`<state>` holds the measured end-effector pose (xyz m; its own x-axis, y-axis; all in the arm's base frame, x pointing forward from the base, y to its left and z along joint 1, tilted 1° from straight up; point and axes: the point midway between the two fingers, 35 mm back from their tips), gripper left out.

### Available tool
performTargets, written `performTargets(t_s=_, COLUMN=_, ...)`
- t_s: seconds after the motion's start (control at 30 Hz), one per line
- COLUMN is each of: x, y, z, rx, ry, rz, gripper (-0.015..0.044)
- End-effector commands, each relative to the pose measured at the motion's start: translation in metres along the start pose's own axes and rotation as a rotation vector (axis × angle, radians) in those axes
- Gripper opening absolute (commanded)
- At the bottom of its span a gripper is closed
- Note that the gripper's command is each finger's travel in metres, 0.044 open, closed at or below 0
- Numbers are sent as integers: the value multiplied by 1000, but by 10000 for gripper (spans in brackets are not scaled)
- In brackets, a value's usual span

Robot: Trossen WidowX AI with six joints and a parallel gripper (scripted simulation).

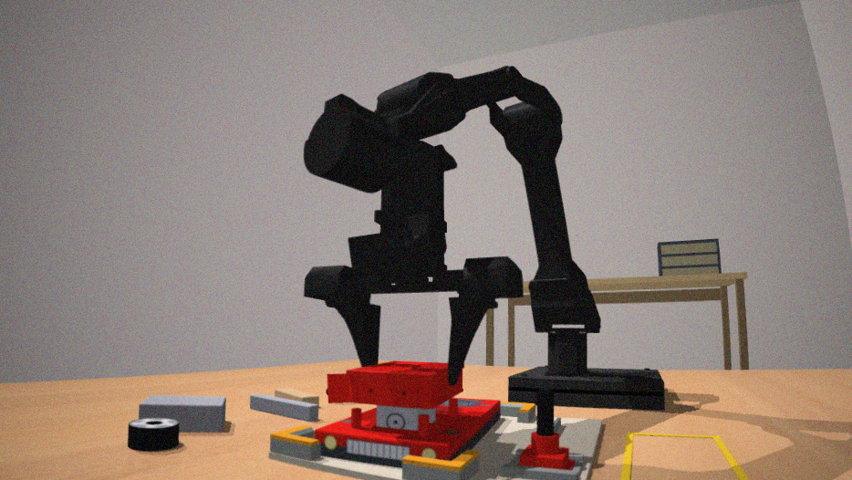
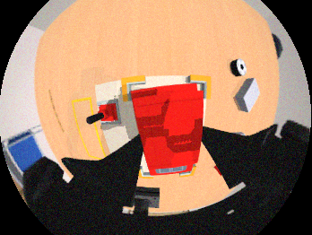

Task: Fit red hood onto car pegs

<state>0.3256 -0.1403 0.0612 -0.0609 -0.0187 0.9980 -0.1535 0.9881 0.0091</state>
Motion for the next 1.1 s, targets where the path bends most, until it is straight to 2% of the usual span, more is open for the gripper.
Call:
performTargets(t_s=0.0, x=0, y=0, z=-1, rx=-2, ry=-7, rz=1, gripper=0)
performTargets(t_s=1.07, x=-4, y=-1, z=0, rx=-2, ry=-7, rz=1, gripper=0)
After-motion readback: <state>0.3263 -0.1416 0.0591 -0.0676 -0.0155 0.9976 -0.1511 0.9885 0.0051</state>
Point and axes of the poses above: the point midway between the two fingers, 35 mm back from their tips, its own x axis back along the fingers, its own y axis across the jaws, z = x × y, and after that the axes turned 12 degrees about x, right-handed
